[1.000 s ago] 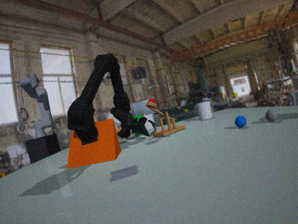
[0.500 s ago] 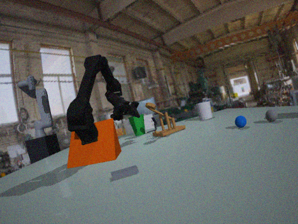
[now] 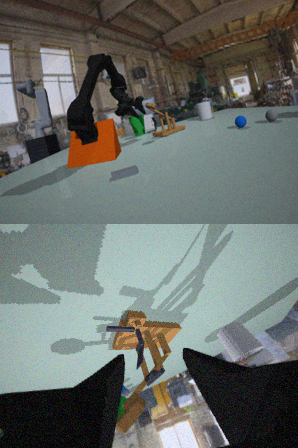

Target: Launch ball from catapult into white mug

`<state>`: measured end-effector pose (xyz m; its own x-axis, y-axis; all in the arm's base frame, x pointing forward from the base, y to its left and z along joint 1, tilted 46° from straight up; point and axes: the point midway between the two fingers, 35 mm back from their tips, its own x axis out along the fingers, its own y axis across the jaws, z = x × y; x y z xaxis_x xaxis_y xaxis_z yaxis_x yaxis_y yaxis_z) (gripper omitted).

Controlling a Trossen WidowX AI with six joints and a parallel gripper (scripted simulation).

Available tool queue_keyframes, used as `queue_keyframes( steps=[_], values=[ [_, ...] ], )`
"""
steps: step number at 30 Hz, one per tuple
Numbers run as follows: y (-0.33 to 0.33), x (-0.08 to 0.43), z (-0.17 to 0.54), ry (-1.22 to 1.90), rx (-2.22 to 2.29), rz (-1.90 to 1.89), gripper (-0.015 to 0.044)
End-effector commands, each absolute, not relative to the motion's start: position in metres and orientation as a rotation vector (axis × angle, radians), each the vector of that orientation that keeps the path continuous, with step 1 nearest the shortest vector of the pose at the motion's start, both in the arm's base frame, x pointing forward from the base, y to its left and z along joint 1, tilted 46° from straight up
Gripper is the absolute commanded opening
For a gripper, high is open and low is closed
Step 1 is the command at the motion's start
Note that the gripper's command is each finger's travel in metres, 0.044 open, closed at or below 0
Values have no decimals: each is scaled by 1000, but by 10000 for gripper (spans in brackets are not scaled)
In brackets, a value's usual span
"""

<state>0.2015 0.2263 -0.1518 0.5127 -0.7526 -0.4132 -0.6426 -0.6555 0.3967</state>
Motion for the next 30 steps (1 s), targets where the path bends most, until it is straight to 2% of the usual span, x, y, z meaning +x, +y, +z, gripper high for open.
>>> queue_keyframes(
  steps=[1,3,30],
  values=[
    [239,216,-155,-1313,2677,-898,394],
    [243,222,-157,-1366,2722,-919,440],
    [296,329,-151,-2150,3191,-1126,440]
  ],
)
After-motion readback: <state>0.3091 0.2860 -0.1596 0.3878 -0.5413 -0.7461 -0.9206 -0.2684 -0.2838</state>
